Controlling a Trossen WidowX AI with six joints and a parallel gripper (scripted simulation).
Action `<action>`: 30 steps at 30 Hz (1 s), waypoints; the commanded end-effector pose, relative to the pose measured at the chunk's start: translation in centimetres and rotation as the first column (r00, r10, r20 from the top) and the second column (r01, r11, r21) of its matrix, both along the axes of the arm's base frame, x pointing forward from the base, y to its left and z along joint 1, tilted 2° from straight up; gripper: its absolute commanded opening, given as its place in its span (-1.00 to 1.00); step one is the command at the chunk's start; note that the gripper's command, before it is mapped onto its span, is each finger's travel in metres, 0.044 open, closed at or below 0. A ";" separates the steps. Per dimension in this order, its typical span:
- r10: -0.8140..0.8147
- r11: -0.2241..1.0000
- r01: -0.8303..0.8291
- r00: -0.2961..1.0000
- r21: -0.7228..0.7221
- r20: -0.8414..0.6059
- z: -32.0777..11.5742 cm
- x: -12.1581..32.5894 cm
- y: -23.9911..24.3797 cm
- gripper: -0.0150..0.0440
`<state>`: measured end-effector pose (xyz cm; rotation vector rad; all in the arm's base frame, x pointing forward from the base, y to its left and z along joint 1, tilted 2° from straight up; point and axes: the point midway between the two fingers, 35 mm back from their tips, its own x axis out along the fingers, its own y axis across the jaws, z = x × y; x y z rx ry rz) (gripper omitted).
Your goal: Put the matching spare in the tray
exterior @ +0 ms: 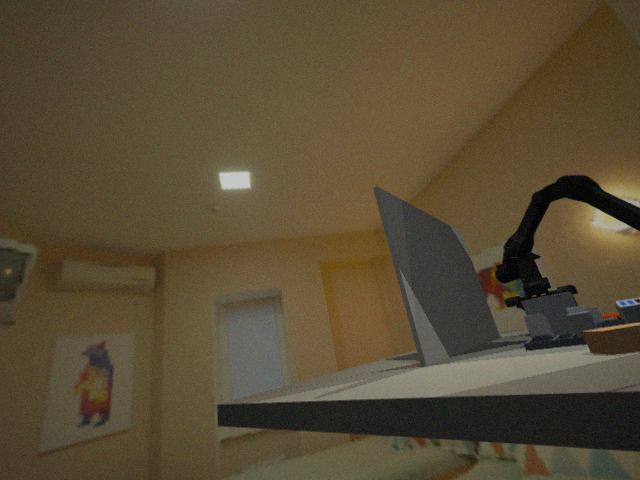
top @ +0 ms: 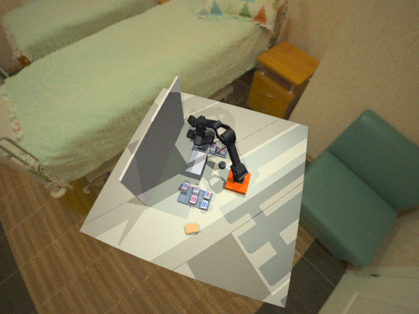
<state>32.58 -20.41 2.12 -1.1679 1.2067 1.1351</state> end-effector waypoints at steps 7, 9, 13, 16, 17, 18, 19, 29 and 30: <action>-0.002 1.000 0.002 1.000 0.000 0.001 6.2 0.1 -0.3 1.00; -0.004 1.000 0.004 1.000 -0.001 0.001 9.5 -0.2 -0.2 1.00; -0.004 1.000 0.004 1.000 -0.001 0.001 10.7 -0.4 -0.1 1.00; -0.004 1.000 0.004 1.000 -0.001 0.001 10.7 -0.4 -0.1 1.00; -0.007 1.000 0.007 1.000 -0.012 0.020 10.5 -0.1 -0.2 1.00; -0.007 1.000 0.007 1.000 -0.012 0.020 10.5 -0.1 -0.2 1.00; -0.007 1.000 0.007 1.000 -0.012 0.020 10.5 -0.1 -0.2 1.00; -0.007 1.000 0.007 1.000 -0.012 0.020 10.5 -0.1 -0.2 1.00; -0.007 1.000 0.007 1.000 -0.012 0.020 10.5 -0.1 -0.2 1.00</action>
